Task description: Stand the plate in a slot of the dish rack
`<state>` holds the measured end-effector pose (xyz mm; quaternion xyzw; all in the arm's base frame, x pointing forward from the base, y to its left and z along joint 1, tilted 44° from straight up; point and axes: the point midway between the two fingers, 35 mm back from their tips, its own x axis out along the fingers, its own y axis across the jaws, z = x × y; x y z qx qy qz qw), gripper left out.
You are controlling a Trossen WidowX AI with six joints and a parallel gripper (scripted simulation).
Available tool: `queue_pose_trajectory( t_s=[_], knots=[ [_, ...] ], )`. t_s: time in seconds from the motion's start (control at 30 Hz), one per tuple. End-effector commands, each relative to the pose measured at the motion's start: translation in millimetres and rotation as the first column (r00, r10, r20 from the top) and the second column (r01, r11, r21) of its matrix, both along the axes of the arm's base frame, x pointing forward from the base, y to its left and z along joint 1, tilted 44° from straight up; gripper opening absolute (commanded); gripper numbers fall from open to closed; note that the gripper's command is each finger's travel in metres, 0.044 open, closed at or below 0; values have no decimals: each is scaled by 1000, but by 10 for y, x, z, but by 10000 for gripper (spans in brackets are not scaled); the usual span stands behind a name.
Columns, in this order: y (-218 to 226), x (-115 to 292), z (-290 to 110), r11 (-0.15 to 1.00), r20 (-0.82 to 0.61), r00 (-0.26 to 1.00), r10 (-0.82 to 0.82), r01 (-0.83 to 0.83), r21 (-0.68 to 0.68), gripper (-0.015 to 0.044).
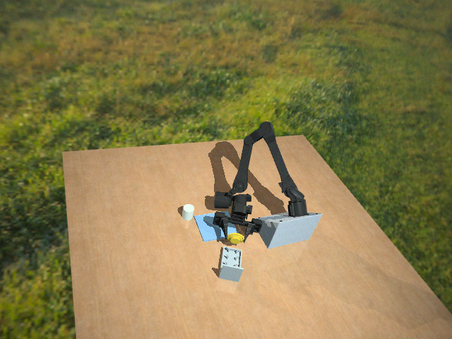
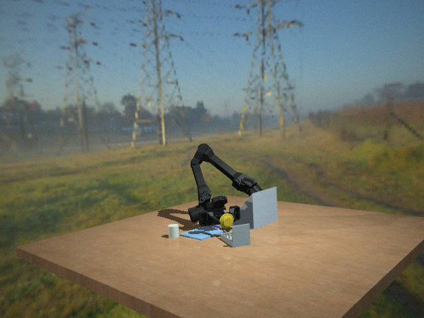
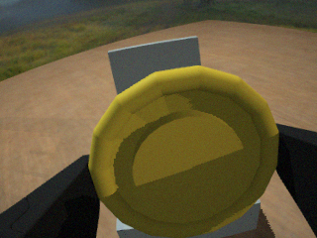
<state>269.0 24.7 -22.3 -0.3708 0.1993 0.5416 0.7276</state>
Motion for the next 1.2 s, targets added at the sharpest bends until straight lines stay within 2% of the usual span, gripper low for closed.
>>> queue_pose_trajectory(
  t_s=[0.0,1.17],
  knots=[
    [2,-7,14,1000,27,1000,13,-13,6,0],
    [288,125,-233,1000,31,999,11,-11,3,0]
  ],
)
